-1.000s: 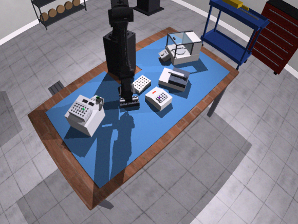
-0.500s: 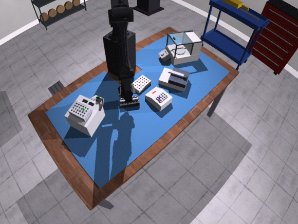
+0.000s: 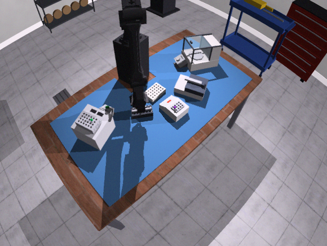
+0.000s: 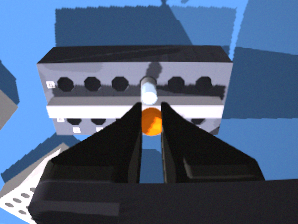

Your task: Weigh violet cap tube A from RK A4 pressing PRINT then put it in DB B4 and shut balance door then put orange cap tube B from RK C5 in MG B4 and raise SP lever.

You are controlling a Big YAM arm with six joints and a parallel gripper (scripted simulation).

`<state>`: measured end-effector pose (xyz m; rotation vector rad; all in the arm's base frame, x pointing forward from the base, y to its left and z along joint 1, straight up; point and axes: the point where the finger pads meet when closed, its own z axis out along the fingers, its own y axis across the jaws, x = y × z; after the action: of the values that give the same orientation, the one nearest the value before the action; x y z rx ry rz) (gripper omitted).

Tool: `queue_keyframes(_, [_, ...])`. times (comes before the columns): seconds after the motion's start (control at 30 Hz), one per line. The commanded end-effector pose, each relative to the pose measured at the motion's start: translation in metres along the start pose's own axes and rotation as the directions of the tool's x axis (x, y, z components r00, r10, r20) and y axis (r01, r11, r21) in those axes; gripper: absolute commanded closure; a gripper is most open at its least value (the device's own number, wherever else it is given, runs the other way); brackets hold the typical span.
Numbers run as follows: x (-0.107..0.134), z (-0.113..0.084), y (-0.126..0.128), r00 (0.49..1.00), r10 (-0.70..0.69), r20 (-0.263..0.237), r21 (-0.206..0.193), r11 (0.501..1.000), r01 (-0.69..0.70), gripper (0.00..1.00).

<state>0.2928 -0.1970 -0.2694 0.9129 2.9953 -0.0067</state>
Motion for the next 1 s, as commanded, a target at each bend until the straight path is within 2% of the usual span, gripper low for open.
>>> queue_keyframes(0.0, [0.0077,0.0075,0.0022,1.0,0.004,-0.027,-0.001,1.0,-0.004,0.91])
queue_keyframes(0.97, [0.0062,0.0075,0.0025,1.0,0.003,-0.024,-0.001,1.0,-0.003,0.91])
